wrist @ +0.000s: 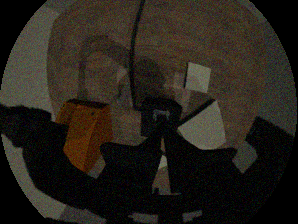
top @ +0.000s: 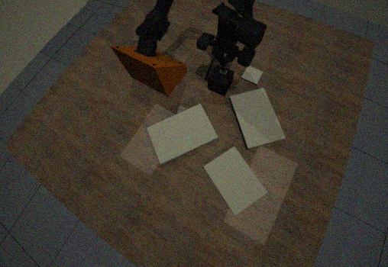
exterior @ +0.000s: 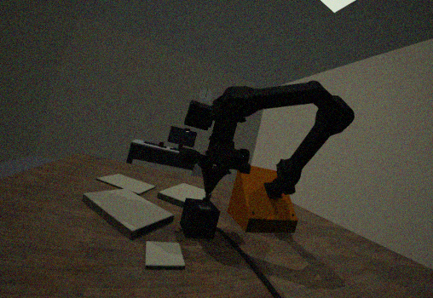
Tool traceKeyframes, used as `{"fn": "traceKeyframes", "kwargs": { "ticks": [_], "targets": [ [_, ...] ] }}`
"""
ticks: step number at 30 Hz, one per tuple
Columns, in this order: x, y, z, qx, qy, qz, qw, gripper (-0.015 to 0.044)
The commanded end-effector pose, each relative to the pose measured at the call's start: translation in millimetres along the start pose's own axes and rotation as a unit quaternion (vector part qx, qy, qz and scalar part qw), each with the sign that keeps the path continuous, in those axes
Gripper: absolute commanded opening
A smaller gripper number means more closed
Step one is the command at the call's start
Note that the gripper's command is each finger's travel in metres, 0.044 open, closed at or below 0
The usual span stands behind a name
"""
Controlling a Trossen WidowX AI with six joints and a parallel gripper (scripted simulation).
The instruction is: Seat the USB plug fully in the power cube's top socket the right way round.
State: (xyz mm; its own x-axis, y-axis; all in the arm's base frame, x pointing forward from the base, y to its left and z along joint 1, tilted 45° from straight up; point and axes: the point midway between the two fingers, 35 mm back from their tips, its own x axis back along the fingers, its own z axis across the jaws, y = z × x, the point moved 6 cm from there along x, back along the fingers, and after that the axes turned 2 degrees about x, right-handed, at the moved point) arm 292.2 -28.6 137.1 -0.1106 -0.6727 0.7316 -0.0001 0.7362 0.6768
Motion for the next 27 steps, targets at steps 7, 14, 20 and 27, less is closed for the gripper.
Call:
{"fn": "traceKeyframes", "kwargs": {
  "ticks": [7,14,20,27],
  "targets": [
    [-1.4,0.1,0.0,-0.001,0.000,0.001,1.000,0.0000],
    [-2.2,0.2,0.0,-0.001,0.000,0.001,1.000,0.0000],
    [-3.0,0.2,0.0,-0.001,0.000,0.001,1.000,0.0000],
    [-3.8,0.2,0.0,-0.001,0.000,0.001,1.000,0.0000]
  ]
}}
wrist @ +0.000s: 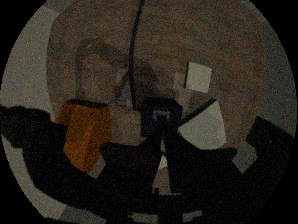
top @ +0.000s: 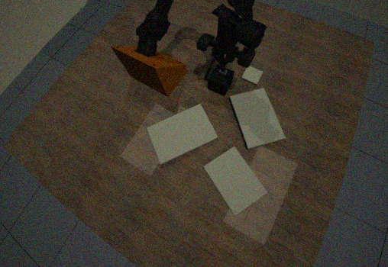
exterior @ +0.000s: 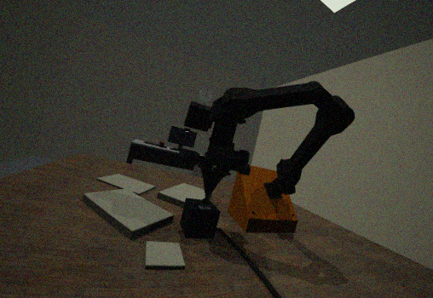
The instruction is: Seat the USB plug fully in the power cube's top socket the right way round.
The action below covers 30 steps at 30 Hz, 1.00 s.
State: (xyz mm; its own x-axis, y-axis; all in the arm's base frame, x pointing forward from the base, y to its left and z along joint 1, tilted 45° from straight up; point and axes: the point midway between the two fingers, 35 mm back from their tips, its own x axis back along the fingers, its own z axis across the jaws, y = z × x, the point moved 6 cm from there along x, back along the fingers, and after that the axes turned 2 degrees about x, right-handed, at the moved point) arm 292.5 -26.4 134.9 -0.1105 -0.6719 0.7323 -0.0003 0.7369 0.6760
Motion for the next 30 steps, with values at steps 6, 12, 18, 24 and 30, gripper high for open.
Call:
{"fn": "traceKeyframes", "kwargs": {
  "ticks": [6,12,18,24,30],
  "targets": [
    [-1.3,0.2,-0.1,-0.001,0.000,0.000,1.000,0.0000],
    [-2.1,0.2,-0.1,-0.001,0.000,0.000,1.000,0.0000],
    [-2.8,0.2,-0.1,-0.001,0.000,0.000,1.000,0.0000],
    [-3.5,0.3,-0.1,-0.001,0.000,0.000,1.000,0.0000],
    [-4.2,0.3,-0.1,-0.001,0.000,0.000,1.000,0.0000]
  ]
}}
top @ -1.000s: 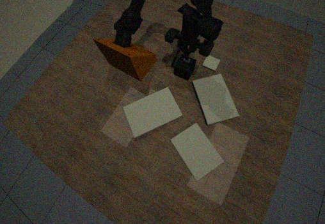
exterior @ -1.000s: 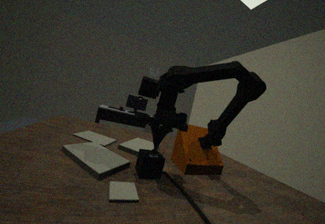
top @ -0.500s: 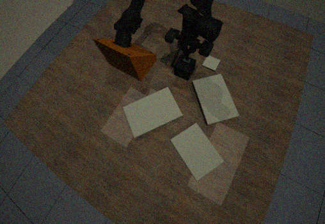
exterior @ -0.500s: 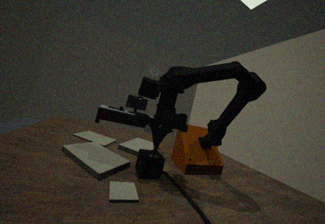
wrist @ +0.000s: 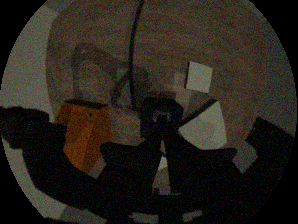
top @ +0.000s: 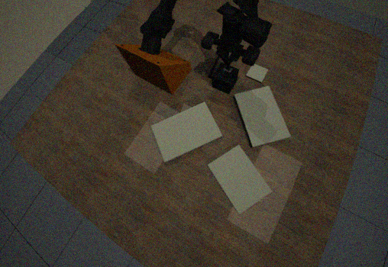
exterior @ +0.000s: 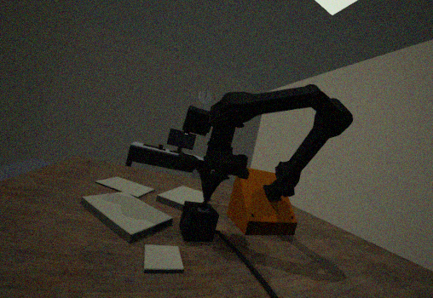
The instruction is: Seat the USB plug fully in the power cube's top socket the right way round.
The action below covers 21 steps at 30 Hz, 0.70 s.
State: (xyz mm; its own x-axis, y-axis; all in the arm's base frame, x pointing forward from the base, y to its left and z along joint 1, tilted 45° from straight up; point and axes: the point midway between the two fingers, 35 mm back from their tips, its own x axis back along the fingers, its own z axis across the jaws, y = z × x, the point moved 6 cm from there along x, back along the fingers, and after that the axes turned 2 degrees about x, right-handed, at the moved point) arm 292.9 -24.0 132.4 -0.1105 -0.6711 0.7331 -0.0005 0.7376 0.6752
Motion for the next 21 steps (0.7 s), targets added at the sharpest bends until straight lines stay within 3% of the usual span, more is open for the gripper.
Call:
{"fn": "traceKeyframes", "kwargs": {
  "ticks": [1,21],
  "targets": [
    [-0.8,0.2,-0.1,-0.001,0.000,0.000,1.000,0.0000],
    [-3.2,0.3,-0.1,-0.001,0.000,0.000,1.000,0.0000]
  ]
}}
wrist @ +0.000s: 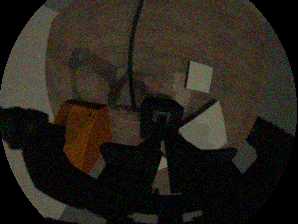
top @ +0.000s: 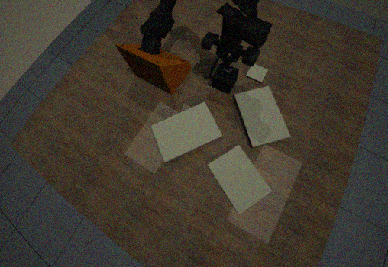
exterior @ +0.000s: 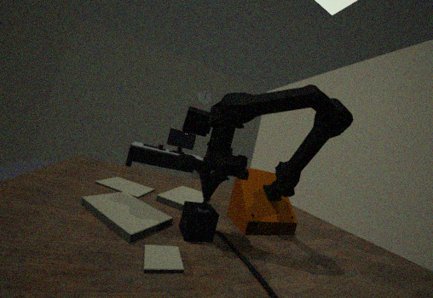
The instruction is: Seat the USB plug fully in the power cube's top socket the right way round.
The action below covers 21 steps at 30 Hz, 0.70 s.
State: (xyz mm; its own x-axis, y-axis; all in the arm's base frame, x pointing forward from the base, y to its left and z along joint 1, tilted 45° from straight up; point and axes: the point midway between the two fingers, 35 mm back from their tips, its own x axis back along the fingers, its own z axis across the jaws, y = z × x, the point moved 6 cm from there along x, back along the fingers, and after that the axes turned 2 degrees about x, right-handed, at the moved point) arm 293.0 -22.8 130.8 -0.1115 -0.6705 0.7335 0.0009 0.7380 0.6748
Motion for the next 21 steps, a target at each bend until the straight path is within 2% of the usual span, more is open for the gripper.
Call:
{"fn": "traceKeyframes", "kwargs": {
  "ticks": [1,21],
  "targets": [
    [-1.3,0.5,-0.2,0.000,0.000,-0.001,1.000,0.0000],
    [-3.7,0.6,-0.2,0.000,0.000,-0.001,1.000,0.0000]
  ]
}}
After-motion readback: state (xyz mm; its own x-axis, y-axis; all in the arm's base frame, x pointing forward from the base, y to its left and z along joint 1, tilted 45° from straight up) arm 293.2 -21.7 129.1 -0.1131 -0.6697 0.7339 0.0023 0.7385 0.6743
